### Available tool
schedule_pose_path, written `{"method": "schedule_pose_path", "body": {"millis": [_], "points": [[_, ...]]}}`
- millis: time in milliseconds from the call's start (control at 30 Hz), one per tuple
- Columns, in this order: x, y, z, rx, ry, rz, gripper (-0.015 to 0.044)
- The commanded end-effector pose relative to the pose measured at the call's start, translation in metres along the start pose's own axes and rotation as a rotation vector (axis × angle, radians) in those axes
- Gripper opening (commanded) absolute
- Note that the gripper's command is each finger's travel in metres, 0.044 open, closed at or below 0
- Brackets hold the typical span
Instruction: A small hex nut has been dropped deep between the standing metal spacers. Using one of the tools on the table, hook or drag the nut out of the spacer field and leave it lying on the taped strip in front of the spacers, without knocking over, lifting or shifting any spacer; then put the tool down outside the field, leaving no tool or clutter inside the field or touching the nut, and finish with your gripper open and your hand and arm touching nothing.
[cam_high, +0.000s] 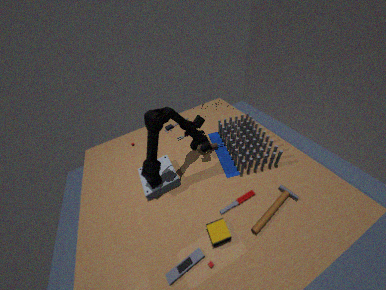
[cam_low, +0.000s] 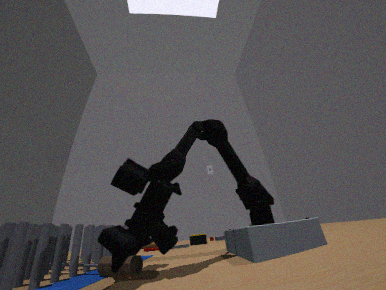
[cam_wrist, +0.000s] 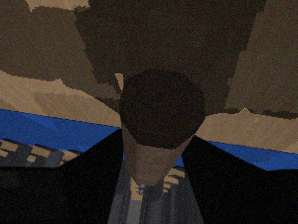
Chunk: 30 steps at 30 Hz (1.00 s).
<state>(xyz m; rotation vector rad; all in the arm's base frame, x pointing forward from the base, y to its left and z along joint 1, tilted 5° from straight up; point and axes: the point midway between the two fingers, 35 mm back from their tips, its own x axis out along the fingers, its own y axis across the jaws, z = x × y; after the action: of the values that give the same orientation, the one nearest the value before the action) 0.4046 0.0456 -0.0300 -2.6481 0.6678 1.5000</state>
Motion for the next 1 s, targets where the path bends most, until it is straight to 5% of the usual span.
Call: {"method": "schedule_pose_path", "body": {"millis": [0,967], "points": [[-0.002,0.001,0.002,0.004,0.002,-0.001,0.0],[-0.011,0.005,0.018,0.005,-0.001,0.0,0.0]]}}
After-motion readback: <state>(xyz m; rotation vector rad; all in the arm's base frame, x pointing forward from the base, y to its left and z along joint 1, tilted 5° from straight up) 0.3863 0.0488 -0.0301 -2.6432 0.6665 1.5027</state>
